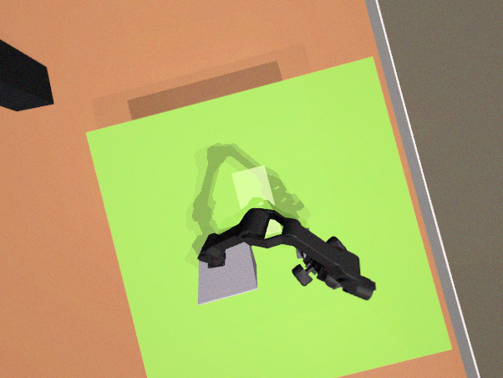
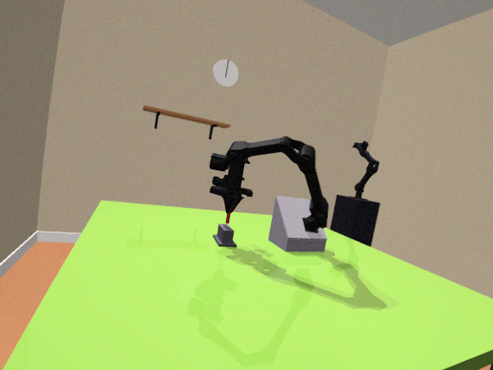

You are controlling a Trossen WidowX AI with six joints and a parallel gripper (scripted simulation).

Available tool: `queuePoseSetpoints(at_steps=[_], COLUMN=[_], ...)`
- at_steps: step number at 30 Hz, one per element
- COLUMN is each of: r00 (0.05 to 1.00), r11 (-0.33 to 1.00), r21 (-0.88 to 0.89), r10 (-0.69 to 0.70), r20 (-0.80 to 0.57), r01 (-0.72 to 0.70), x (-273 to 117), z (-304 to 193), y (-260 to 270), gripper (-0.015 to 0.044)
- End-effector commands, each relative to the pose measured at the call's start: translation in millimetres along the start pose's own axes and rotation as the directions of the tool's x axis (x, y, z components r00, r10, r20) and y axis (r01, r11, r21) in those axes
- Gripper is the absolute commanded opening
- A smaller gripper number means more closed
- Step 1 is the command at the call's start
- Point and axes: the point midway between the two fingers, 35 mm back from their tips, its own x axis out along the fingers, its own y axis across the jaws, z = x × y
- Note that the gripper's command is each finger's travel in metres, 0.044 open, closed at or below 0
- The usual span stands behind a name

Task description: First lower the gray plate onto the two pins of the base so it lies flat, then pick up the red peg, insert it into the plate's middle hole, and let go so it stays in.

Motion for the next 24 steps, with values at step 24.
queuePoseSetpoints(at_steps=[24], r00=[1.0], r11=[1.0], r21=[-0.005], r10=[-0.003], r20=[0.0], r01=[0.003], x=[12], z=[0], y=[0], gripper=[0.0])
